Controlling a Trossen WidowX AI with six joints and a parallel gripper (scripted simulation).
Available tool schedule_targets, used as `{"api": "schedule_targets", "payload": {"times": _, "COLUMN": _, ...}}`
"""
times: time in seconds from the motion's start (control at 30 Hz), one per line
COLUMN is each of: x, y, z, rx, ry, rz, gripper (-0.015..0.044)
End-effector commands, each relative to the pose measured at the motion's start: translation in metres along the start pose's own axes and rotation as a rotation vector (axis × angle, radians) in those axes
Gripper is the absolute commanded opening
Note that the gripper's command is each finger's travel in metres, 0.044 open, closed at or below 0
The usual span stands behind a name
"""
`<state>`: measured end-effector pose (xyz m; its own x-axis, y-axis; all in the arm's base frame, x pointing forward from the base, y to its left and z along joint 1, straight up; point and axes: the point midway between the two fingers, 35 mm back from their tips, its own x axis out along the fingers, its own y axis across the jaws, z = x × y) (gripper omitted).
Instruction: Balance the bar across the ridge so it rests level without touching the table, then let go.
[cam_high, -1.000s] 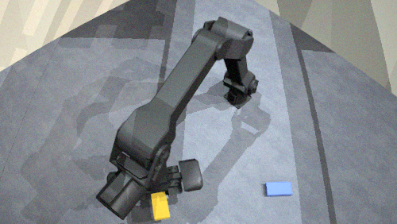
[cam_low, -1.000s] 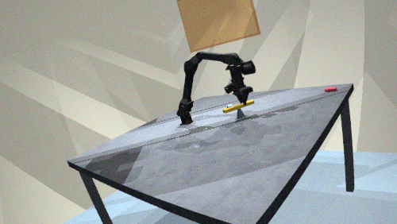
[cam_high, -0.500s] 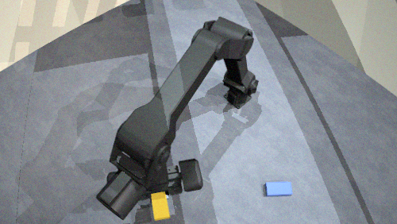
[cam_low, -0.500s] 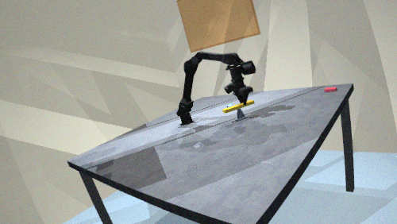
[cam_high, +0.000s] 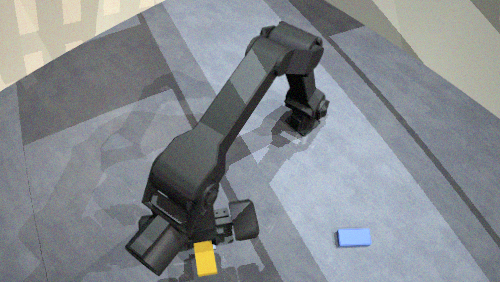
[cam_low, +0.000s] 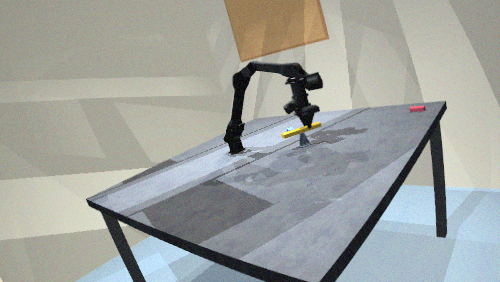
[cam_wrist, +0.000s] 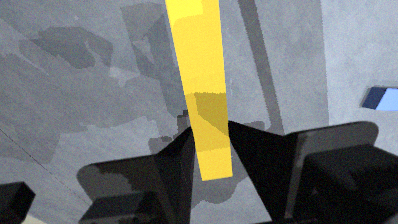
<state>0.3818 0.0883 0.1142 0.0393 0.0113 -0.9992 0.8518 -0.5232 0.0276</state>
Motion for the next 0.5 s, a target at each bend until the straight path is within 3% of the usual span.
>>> {"api": "schedule_targets", "payload": {"times": 0.0, "x": 0.0001, "y": 0.0, "z": 0.0001, "rx": 0.0, "ry": 0.0, "rz": 0.0, "gripper": 0.0131}}
{"api": "schedule_targets", "payload": {"times": 0.07, "x": 0.0001, "y": 0.0, "z": 0.0001, "rx": 0.0, "ry": 0.0, "rz": 0.0, "gripper": 0.0167}}
{"api": "schedule_targets", "payload": {"times": 0.47, "x": 0.0001, "y": 0.0, "z": 0.0001, "rx": 0.0, "ry": 0.0, "rz": 0.0, "gripper": 0.0167}}
